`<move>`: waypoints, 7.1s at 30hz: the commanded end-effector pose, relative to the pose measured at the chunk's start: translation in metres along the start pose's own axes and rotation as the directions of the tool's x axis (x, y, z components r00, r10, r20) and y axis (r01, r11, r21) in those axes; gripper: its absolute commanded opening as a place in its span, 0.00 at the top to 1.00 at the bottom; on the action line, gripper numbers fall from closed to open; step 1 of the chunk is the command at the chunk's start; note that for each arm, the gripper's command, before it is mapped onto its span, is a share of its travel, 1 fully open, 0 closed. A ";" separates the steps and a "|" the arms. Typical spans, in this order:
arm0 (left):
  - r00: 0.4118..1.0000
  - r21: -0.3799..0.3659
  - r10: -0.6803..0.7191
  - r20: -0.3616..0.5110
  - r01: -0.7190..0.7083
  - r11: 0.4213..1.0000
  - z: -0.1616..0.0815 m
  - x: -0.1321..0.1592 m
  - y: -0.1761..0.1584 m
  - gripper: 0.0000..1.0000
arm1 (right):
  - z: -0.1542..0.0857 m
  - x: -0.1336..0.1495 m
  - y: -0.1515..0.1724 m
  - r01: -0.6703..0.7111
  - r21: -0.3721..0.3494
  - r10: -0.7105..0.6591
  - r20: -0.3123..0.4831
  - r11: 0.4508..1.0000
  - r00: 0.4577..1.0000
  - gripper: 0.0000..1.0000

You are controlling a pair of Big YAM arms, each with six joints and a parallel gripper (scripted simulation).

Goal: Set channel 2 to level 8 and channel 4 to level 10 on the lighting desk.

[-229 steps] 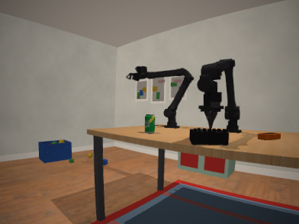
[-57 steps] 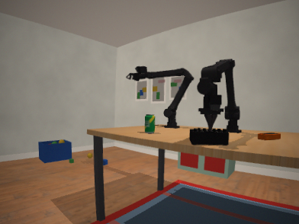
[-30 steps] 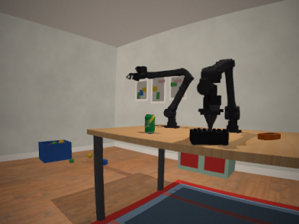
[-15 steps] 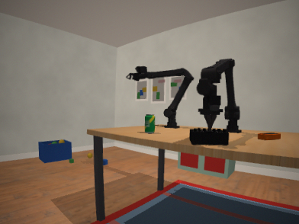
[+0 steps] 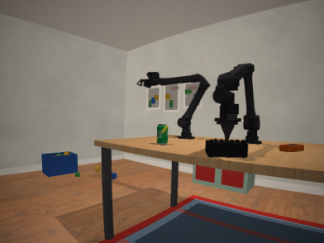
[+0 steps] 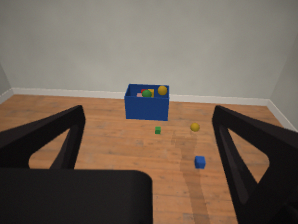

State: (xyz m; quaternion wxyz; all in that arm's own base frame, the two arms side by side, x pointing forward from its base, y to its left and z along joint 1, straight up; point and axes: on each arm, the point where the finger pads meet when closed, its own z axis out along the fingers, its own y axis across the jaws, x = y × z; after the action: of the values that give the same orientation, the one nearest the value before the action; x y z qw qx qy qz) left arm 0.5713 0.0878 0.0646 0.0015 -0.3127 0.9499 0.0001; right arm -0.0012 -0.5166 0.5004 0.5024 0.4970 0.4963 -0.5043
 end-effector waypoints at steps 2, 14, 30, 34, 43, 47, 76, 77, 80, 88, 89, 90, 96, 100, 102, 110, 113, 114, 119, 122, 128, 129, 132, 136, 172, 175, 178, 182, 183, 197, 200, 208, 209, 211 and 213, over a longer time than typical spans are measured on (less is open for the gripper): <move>1.000 0.017 -0.003 0.028 0.002 1.000 -0.018 0.006 -0.008 1.00 | 0.007 0.009 0.003 -0.005 -0.008 0.005 -0.008 1.000 1.000 0.00; 1.000 0.018 -0.003 0.030 0.002 1.000 -0.017 0.013 -0.008 1.00 | 0.007 0.009 0.003 -0.005 -0.008 0.005 -0.008 1.000 1.000 0.00; 1.000 0.018 -0.003 0.029 0.002 1.000 -0.017 0.020 -0.008 1.00 | 0.007 0.009 0.003 -0.005 -0.008 0.005 -0.008 1.000 1.000 0.00; 1.000 0.018 -0.003 0.029 0.002 1.000 -0.017 0.021 -0.008 1.00 | 0.007 0.009 0.003 -0.005 -0.008 0.005 -0.008 1.000 1.000 0.00; 1.000 0.018 -0.003 0.029 0.002 1.000 -0.017 0.024 -0.008 1.00 | 0.007 0.009 0.003 -0.005 -0.008 0.005 -0.008 1.000 1.000 0.00; 1.000 0.018 -0.003 0.028 0.002 1.000 -0.017 0.025 -0.008 1.00 | 0.007 0.009 0.003 -0.005 -0.008 0.005 -0.008 1.000 1.000 0.00; 1.000 0.016 -0.002 0.025 0.002 1.000 -0.016 0.029 -0.007 1.00 | 0.007 0.009 0.003 -0.005 -0.008 0.005 -0.008 1.000 1.000 0.00; 1.000 0.016 -0.002 0.025 0.002 1.000 -0.016 0.029 -0.007 1.00 | 0.007 0.009 0.003 -0.005 -0.008 0.005 -0.008 1.000 1.000 0.00; 1.000 0.016 -0.002 0.025 0.002 1.000 -0.016 0.029 -0.007 1.00 | 0.007 0.009 0.003 -0.005 -0.008 0.005 -0.008 1.000 1.000 0.00; 1.000 0.016 -0.002 0.025 0.002 1.000 -0.016 0.029 -0.007 1.00 | 0.007 0.009 0.003 -0.005 -0.008 0.005 -0.008 1.000 1.000 0.00; 1.000 0.016 -0.002 0.025 0.002 1.000 -0.016 0.029 -0.007 1.00 | 0.007 0.009 0.003 -0.005 -0.008 0.005 -0.008 1.000 1.000 0.00; 1.000 0.016 -0.002 0.025 0.002 1.000 -0.016 0.029 -0.007 1.00 | 0.007 0.009 0.003 -0.005 -0.008 0.005 -0.008 1.000 1.000 0.00; 1.000 0.016 -0.002 0.025 0.002 1.000 -0.016 0.029 -0.007 1.00 | 0.007 0.009 0.003 -0.005 -0.008 0.005 -0.008 1.000 1.000 0.00; 1.000 0.016 -0.002 0.025 0.002 1.000 -0.016 0.029 -0.007 1.00 | 0.007 0.009 0.003 -0.005 -0.008 0.005 -0.008 1.000 1.000 0.00; 1.000 0.016 -0.002 0.025 0.002 1.000 -0.016 0.029 -0.007 1.00 | 0.007 0.009 0.003 -0.005 -0.008 0.005 -0.008 1.000 1.000 0.00; 1.000 0.016 -0.002 0.025 0.002 1.000 -0.016 0.029 -0.007 1.00 | 0.007 0.009 0.003 -0.005 -0.008 0.005 -0.008 1.000 1.000 0.00; 1.000 0.016 -0.002 0.025 0.002 1.000 -0.016 0.029 -0.007 1.00 | 0.007 0.009 0.003 -0.005 -0.008 0.005 -0.008 1.000 1.000 0.00; 1.000 0.016 -0.002 0.025 0.002 1.000 -0.016 0.029 -0.007 1.00 | 0.007 0.009 0.003 -0.005 -0.008 0.005 -0.008 1.000 1.000 0.00; 1.000 0.016 -0.002 0.025 0.002 1.000 -0.016 0.029 -0.007 1.00 | 0.007 0.009 0.003 -0.005 -0.008 0.005 -0.008 1.000 1.000 0.00; 1.000 0.016 -0.002 0.025 0.002 1.000 -0.016 0.029 -0.007 1.00 | 0.007 0.009 0.003 -0.005 -0.008 0.005 -0.008 1.000 1.000 0.00; 1.000 0.015 -0.002 0.024 0.002 1.000 -0.016 0.029 -0.007 1.00 | 0.007 0.009 0.003 -0.005 -0.008 0.005 -0.008 1.000 1.000 0.00; 1.000 0.015 -0.002 0.023 0.002 1.000 -0.016 0.029 -0.007 1.00 | 0.007 0.009 0.003 -0.005 -0.008 0.005 -0.008 1.000 1.000 0.00; 1.000 0.012 -0.002 0.018 0.002 1.000 -0.017 0.028 -0.006 1.00 | 0.007 0.009 0.003 -0.005 -0.008 0.005 -0.008 1.000 1.000 0.00; 1.000 0.014 -0.004 0.023 0.004 1.000 -0.016 0.015 -0.010 1.00 | 0.007 0.009 0.003 -0.005 -0.008 0.005 -0.008 1.000 1.000 0.00; 1.000 0.017 -0.005 0.027 0.004 1.000 -0.055 0.005 -0.009 1.00 | 0.007 0.009 0.003 -0.005 -0.008 0.005 -0.008 1.000 1.000 0.00; 0.999 0.020 -0.005 0.034 0.004 1.000 -0.060 0.005 -0.009 1.00 | 0.007 0.009 0.003 -0.005 -0.008 0.005 -0.008 1.000 1.000 0.00; 0.999 0.025 -0.005 0.042 0.004 1.000 -0.065 0.005 -0.009 1.00 | 0.007 0.009 0.003 -0.005 -0.008 0.005 -0.008 1.000 1.000 0.00; 0.999 0.025 -0.005 0.042 0.004 1.000 -0.065 0.005 -0.009 1.00 | 0.007 0.009 0.003 -0.005 -0.008 0.005 -0.008 1.000 1.000 0.00; 0.999 0.025 -0.005 0.042 0.004 1.000 -0.065 0.005 -0.009 1.00 | 0.007 0.009 0.003 -0.005 -0.008 0.005 -0.008 1.000 1.000 0.00; 0.999 0.025 -0.005 0.042 0.004 1.000 -0.065 0.005 -0.009 1.00 | 0.007 0.009 0.003 -0.005 -0.008 0.005 -0.008 1.000 1.000 0.00; 0.999 0.025 -0.005 0.042 0.004 1.000 -0.065 0.005 -0.009 1.00 | 0.007 0.009 0.003 -0.005 -0.008 0.005 -0.008 1.000 1.000 0.00; 0.999 0.025 -0.005 0.042 0.004 1.000 -0.065 0.005 -0.009 1.00 | 0.007 0.009 0.003 -0.005 -0.008 0.005 -0.008 1.000 1.000 0.00; 0.999 0.025 -0.005 0.042 0.004 1.000 -0.065 0.005 -0.009 1.00 | 0.007 0.009 0.003 -0.005 -0.008 0.005 -0.008 1.000 1.000 0.00; 0.999 0.025 -0.005 0.042 0.004 1.000 -0.065 0.005 -0.009 1.00 | 0.007 0.009 0.003 -0.005 -0.008 0.005 -0.008 1.000 1.000 0.00; 0.999 0.025 -0.005 0.042 0.004 1.000 -0.065 0.005 -0.009 1.00 | 0.007 0.009 0.003 -0.005 -0.008 0.005 -0.008 1.000 1.000 0.00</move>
State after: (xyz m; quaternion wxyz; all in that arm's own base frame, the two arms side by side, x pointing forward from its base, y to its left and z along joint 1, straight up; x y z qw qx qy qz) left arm 0.5531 0.0743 0.1028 -0.0006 -0.3137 0.9495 0.0004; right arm -0.0012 -0.5166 0.5004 0.5024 0.4970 0.4963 -0.5043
